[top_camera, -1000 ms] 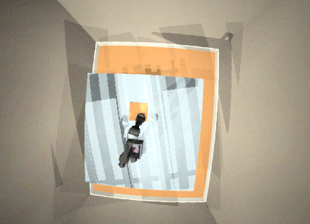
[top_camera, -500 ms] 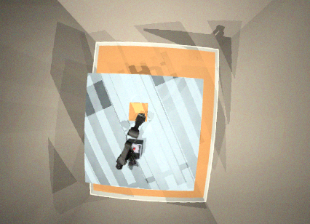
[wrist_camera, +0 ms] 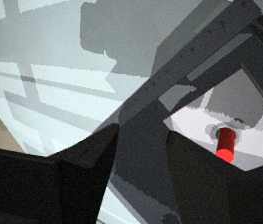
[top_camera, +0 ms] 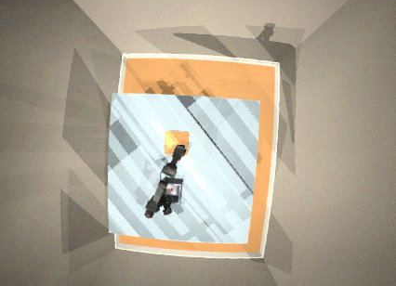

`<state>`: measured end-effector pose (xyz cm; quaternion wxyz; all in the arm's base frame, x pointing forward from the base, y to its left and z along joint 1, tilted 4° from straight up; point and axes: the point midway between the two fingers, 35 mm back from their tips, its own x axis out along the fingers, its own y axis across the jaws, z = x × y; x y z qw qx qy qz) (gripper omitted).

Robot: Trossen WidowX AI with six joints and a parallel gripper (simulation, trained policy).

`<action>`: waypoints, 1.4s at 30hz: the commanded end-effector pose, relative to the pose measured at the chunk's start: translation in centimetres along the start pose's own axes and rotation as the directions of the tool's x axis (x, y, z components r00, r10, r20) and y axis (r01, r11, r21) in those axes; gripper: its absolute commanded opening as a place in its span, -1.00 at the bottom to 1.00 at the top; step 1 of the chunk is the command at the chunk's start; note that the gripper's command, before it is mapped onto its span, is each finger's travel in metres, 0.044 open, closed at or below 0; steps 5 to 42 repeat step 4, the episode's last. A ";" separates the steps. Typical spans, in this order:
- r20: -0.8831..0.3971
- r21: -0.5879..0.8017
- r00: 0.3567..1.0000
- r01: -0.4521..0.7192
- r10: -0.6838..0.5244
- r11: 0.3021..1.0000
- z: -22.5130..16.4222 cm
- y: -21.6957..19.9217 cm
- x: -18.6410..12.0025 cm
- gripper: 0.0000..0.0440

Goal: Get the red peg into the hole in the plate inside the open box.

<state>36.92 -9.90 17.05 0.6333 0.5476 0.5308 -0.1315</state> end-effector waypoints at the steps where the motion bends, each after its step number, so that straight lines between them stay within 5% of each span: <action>1: -0.001 -0.032 1.000 -0.027 0.027 0.999 0.5 0.5 -0.2 -0.34; 42: -0.001 -0.054 0.999 -0.043 0.042 0.998 0.9 0.8 -0.3 -0.35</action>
